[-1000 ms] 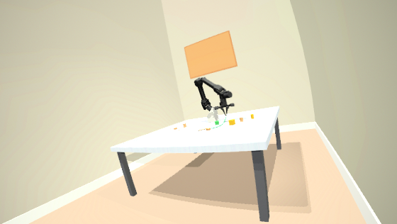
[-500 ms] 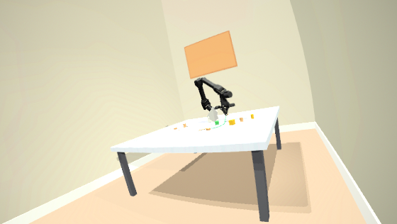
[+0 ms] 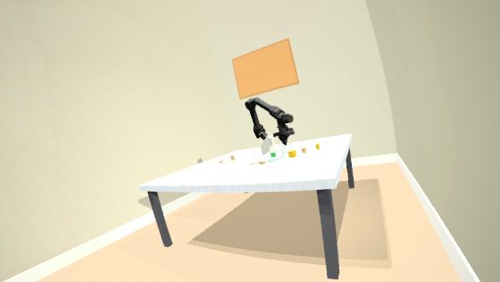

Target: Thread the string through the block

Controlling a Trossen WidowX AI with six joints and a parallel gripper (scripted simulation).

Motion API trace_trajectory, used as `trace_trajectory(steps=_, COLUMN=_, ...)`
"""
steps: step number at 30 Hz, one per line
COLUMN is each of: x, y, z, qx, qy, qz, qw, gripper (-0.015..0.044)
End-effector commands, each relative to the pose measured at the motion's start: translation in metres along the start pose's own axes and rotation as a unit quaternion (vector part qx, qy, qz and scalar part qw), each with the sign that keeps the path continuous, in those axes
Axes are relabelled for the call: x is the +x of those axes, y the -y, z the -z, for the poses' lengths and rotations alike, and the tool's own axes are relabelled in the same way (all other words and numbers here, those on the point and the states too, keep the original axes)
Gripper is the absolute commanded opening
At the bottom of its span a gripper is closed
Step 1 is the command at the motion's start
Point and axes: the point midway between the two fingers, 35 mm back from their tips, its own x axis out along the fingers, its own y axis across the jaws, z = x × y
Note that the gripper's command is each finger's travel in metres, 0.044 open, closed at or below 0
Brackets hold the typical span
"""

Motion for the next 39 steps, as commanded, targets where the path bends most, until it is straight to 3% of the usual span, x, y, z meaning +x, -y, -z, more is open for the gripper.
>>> trace_trajectory(steps=1, x=-0.001, y=0.006, z=0.003, qx=0.084, qy=-0.002, qz=0.002, qw=0.996, gripper=0.0)
trace_trajectory(steps=20, x=-0.002, y=0.023, z=0.011, qx=0.414, qy=0.0, qz=0.003, qw=0.91, gripper=0.0)
trace_trajectory(steps=39, x=-0.003, y=0.038, z=0.021, qx=0.696, qy=0.002, qz=0.004, qw=0.718, gripper=0.0)
